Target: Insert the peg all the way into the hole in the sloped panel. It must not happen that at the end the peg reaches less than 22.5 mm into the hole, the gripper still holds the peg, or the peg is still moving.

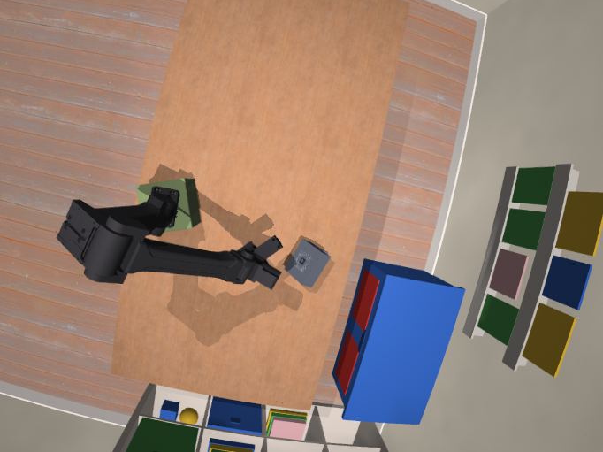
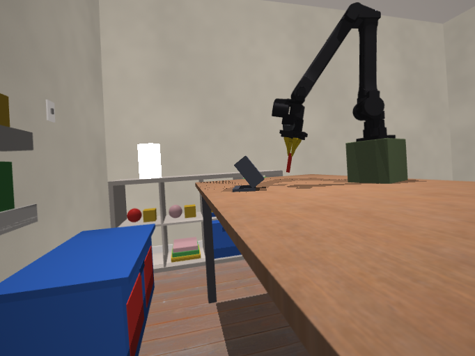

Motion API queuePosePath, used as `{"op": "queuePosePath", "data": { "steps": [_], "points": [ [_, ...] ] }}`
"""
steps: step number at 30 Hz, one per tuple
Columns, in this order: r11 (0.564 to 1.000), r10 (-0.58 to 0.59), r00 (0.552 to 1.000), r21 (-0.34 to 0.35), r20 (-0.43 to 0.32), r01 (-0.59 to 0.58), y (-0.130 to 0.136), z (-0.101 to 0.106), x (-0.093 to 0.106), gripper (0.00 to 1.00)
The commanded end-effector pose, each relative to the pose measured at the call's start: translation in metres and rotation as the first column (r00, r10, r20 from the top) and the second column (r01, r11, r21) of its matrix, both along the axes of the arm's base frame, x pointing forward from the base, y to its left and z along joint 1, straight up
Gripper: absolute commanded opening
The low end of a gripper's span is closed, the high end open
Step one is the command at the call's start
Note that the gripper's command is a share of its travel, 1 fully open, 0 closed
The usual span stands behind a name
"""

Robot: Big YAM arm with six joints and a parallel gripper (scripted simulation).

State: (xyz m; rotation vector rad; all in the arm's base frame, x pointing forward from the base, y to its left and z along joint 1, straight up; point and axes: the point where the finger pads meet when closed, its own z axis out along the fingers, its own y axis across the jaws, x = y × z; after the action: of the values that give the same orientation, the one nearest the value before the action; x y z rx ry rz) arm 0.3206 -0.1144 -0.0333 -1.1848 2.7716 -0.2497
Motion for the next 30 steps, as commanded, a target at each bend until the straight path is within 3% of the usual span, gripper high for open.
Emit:
{"op": "queuePosePath", "data": {
  "steps": [1,15,16,21,30],
  "points": [
    [0.999,0.039,0.999,-0.023,0.034,-0.039,0.005,0.003,0.004,0.00],
    [0.992,0.099,0.988,-0.086,0.117,-0.089,0.007,0.006,0.021,0.00],
    [0.992,0.103,0.989,-0.087,0.109,-0.094,0.010,0.002,0.012,0.00],
    [0.987,0.128,0.981,-0.117,0.147,-0.111,0.010,0.006,0.023,0.00],
    [0.978,0.167,0.969,-0.155,0.181,-0.139,0.016,0.005,0.020,0.00]
  ]
}}
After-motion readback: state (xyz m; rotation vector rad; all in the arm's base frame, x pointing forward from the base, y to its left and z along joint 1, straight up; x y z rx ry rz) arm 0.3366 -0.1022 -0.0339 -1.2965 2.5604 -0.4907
